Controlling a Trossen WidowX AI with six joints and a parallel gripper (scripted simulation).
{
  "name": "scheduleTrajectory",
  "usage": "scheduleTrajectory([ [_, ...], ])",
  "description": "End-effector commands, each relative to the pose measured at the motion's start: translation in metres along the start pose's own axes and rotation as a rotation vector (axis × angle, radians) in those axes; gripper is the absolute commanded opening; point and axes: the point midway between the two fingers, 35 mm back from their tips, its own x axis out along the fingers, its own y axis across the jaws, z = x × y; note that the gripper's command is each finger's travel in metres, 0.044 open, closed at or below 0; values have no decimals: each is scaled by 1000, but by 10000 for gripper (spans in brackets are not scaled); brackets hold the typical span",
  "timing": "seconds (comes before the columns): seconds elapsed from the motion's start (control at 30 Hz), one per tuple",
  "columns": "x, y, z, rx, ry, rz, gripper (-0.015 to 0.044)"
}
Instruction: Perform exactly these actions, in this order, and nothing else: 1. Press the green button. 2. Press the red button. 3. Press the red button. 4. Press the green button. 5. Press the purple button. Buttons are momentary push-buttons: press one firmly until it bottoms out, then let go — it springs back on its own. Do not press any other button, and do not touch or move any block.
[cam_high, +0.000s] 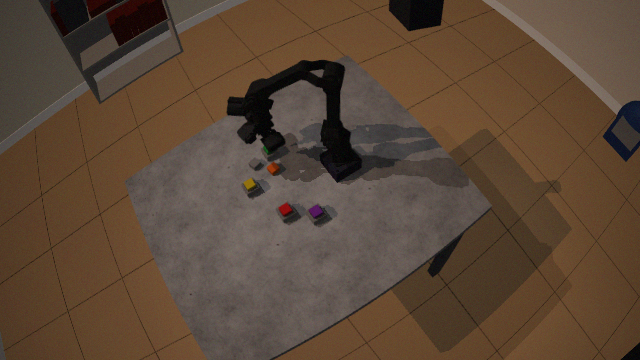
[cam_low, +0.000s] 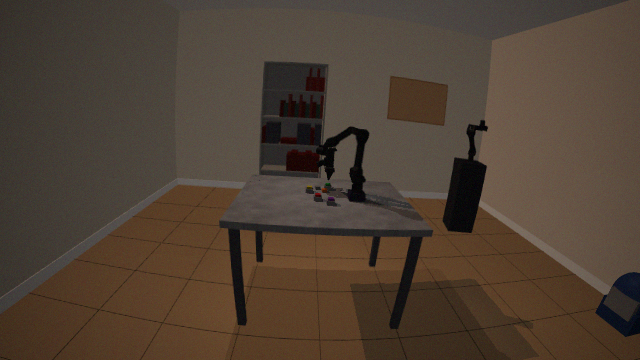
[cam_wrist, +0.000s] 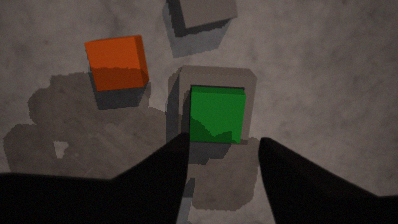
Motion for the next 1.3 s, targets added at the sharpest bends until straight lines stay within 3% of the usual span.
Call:
scheduleTrajectory([
  [0.0,5,2,-1,-4,0,9,20],
  [1.27,39,2,-1,-4,0,9,20],
])
